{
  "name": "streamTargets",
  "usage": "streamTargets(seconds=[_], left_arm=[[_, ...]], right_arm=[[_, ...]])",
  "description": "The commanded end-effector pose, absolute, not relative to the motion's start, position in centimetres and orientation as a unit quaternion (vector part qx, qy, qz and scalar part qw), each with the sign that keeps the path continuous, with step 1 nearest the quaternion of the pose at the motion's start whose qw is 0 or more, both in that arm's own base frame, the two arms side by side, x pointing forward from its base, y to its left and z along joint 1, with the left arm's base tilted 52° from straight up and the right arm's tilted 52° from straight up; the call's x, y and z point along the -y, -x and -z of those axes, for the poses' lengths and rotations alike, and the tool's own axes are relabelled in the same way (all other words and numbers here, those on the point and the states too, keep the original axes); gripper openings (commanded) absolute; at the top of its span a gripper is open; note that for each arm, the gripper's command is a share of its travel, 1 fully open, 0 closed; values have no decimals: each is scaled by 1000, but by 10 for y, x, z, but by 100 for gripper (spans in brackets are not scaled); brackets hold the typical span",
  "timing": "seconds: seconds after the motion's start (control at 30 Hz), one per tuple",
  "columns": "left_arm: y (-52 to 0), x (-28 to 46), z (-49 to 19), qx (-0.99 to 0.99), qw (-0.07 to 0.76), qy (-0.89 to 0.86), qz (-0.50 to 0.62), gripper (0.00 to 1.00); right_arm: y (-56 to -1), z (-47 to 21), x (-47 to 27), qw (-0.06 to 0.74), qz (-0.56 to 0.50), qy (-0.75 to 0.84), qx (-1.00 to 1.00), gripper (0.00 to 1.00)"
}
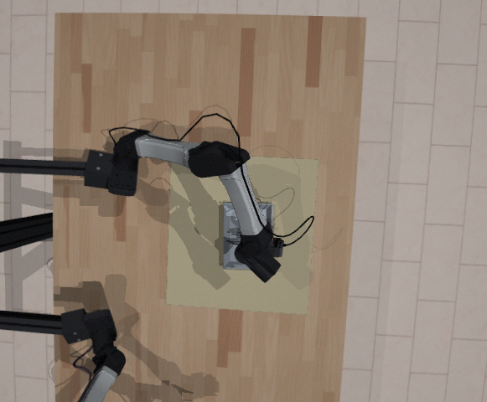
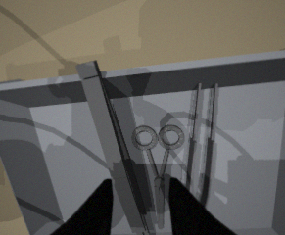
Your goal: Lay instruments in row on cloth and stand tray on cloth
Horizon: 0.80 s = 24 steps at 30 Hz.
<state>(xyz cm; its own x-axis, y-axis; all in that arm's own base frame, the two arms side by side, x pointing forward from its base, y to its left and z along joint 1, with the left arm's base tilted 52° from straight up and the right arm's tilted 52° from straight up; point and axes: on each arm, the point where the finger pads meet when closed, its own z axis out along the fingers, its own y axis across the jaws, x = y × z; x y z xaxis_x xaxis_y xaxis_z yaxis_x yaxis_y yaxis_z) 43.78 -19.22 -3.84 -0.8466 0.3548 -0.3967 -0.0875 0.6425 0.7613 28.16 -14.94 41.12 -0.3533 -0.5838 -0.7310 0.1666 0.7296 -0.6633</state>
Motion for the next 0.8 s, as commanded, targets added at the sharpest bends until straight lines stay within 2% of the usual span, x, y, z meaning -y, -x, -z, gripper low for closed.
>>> streamTargets(seconds=[0.0, 0.17, 0.3, 0.33, 0.4, 0.77], left_arm=[[-427, 237, 50, -840, 325, -95, -423, 31], [-419, 246, 65, -825, 344, -105, -435, 31], [-425, 234, 69, -823, 339, -98, -445, 31], [-441, 213, 57, -828, 333, -68, -446, 31], [-404, 249, 87, -830, 319, -135, -438, 31], [-415, 239, 75, -828, 326, -119, -440, 31]], right_arm=[[-280, -417, 146, 556, 343, 142, -743, 33], [-280, -417, 146, 556, 343, 142, -743, 33], [-280, -417, 146, 556, 343, 142, -743, 33], [-280, -417, 146, 556, 343, 142, -743, 33], [-280, -417, 146, 556, 343, 142, -743, 33], [-280, -417, 146, 556, 343, 142, -743, 33]])
